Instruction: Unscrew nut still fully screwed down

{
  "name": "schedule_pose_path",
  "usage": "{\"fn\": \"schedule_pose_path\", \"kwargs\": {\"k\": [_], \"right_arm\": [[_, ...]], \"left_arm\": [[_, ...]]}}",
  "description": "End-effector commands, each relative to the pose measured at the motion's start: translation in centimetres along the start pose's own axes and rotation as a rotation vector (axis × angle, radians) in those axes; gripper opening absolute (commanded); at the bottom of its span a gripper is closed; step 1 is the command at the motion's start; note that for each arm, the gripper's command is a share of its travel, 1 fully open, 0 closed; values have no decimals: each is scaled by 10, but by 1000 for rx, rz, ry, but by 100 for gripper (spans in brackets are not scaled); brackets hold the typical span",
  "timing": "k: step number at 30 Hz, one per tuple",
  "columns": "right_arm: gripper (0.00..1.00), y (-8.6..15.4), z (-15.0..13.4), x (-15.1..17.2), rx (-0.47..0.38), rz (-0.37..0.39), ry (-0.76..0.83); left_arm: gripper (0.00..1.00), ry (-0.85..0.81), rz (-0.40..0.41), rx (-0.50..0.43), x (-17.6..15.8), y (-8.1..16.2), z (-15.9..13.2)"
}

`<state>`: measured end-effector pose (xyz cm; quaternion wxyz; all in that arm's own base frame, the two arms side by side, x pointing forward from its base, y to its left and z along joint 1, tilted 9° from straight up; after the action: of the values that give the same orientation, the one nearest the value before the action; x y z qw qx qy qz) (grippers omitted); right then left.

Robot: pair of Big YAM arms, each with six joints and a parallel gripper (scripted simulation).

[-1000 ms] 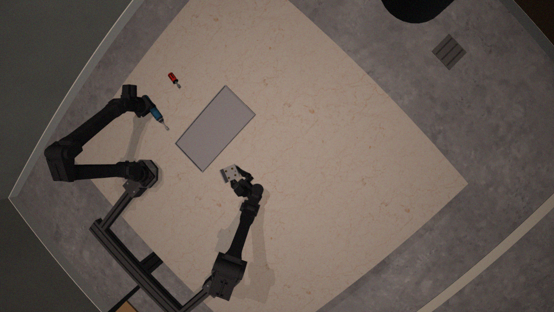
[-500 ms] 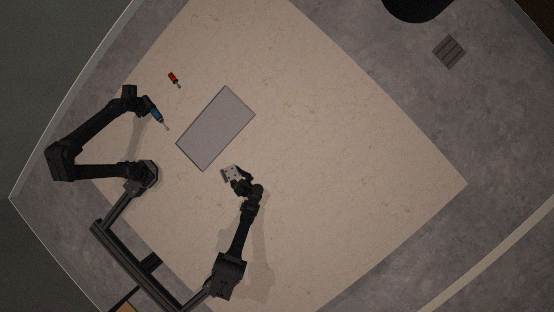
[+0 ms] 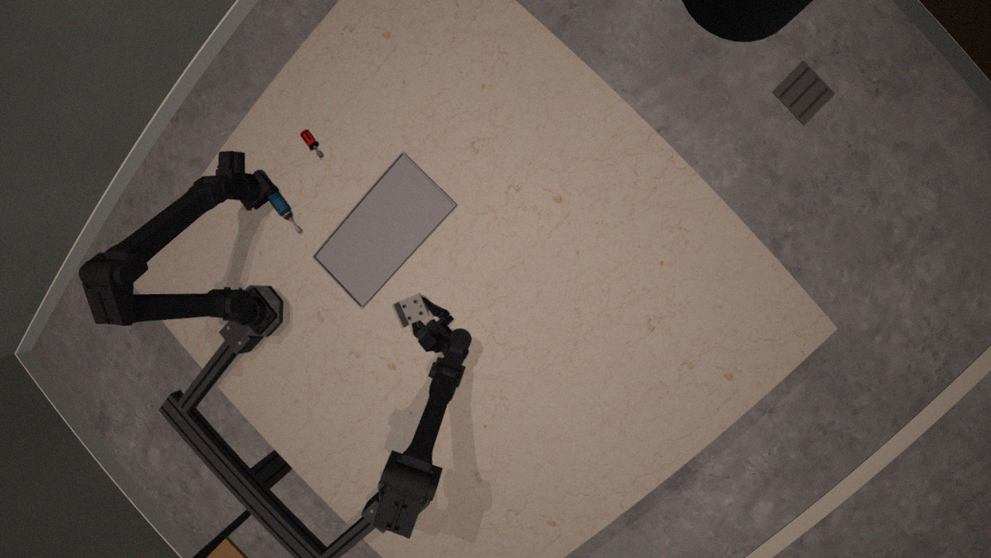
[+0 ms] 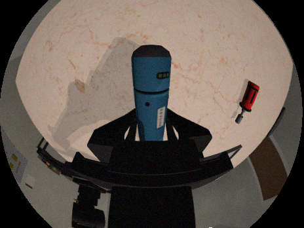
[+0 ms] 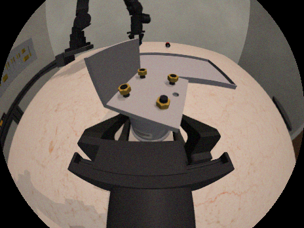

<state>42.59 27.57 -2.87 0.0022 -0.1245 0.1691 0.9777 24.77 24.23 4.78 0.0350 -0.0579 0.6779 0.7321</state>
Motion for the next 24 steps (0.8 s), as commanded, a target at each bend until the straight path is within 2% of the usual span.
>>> {"fn": "schedule_pose_path", "kwargs": {"k": [1,4,6,16,24], "right_arm": [[59,-2,6,-7,-10,-10,22],[59,-2,6,-7,-10,-10,22],[59,-2,6,-7,-10,-10,22],[59,-2,6,-7,-10,-10,22],[59,-2,6,-7,-10,-10,22]], "left_arm": [[42,25,20,15,7,-7,-2],[42,25,20,15,7,-7,-2],[42,26,5,2,6,6,0],[42,21,-18,-20,-5,30,10],[42,19,-25,-26,-8,37,13]]}}
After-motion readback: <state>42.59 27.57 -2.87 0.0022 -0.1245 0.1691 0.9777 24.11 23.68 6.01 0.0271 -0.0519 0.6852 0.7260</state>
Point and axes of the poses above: on each arm, the point where the finger pads meet when closed, its own y axis back along the fingers, its own x axis across the jaws, z = x × y, the point moved 8 cm from there along y, back along the fingers, and after that the axes turned 7 degrees about y, right-handed, at the moved point
